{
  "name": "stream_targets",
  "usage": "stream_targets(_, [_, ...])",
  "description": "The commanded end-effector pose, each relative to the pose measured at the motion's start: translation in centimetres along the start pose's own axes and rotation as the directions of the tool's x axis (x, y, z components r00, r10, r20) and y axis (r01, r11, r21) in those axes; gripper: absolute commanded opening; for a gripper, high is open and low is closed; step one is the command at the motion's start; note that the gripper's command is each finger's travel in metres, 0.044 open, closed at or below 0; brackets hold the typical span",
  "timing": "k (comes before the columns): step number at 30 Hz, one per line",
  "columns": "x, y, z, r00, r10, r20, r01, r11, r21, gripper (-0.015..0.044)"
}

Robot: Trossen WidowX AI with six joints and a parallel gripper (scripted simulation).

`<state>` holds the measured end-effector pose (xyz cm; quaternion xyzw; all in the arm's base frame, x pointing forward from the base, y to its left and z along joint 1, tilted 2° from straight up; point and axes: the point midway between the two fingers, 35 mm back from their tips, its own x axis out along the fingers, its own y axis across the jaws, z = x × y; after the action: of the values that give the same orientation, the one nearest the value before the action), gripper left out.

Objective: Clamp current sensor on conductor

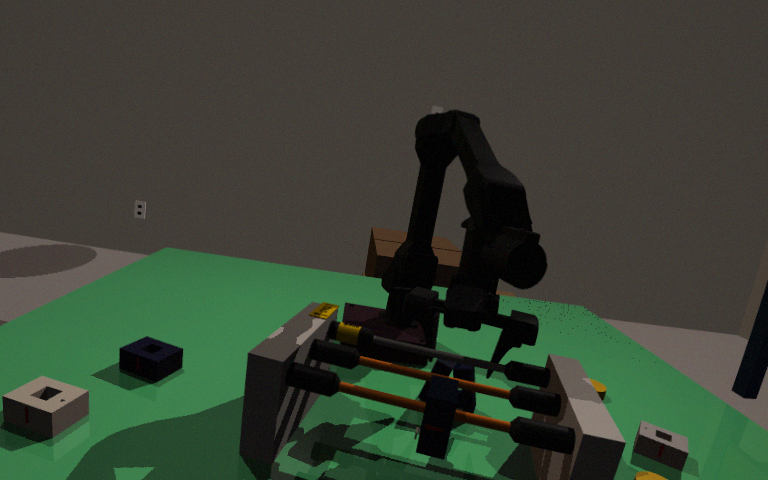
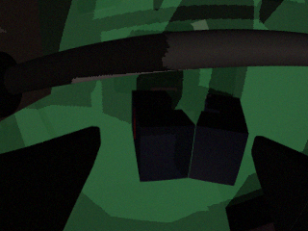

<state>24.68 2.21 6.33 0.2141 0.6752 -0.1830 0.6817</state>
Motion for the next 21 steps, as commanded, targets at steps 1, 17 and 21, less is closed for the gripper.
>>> stream_targets(1, [-0.07,0.02,0.02,1.0,0.001,0.001,-0.001,1.0,0.0,0.0355])
stream_targets(17, [-0.07,0.02,0.02,1.0,0.001,0.001,-0.001,1.0,0.0,0.0248])
stream_targets(21, [-0.29,0.05,0.06,1.0,0.001,0.001,-0.001,1.0,0.0,0.0182])
